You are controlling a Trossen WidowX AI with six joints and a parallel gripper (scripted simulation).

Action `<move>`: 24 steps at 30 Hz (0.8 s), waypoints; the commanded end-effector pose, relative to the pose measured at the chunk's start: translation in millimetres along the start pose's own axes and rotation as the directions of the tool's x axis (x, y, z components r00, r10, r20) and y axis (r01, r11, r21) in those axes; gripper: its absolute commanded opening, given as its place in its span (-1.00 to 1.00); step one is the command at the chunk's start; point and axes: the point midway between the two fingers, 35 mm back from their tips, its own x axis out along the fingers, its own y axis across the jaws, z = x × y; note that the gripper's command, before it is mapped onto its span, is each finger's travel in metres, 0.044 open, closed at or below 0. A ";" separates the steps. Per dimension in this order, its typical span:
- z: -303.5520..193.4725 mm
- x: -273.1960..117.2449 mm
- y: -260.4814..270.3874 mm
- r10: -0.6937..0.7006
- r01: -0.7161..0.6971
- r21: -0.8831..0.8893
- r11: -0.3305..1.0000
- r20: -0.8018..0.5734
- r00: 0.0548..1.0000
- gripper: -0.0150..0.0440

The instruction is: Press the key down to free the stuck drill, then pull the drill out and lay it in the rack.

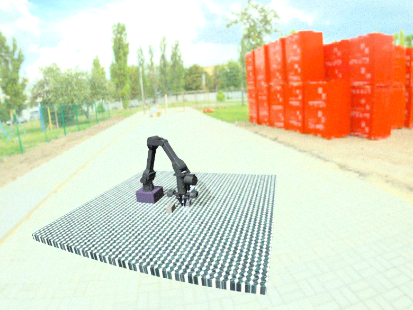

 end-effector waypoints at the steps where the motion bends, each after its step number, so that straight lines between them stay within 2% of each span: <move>1: -7.4 -1.8 -1.6 -0.003 0.003 -0.004 1.000 -0.005 1.000 -0.49; 18: -32.9 -3.4 -2.2 -0.003 0.003 -0.004 1.000 -0.007 1.000 -0.49; 24: -27.3 -1.6 -0.8 0.000 0.000 0.001 1.000 -0.005 1.000 0.04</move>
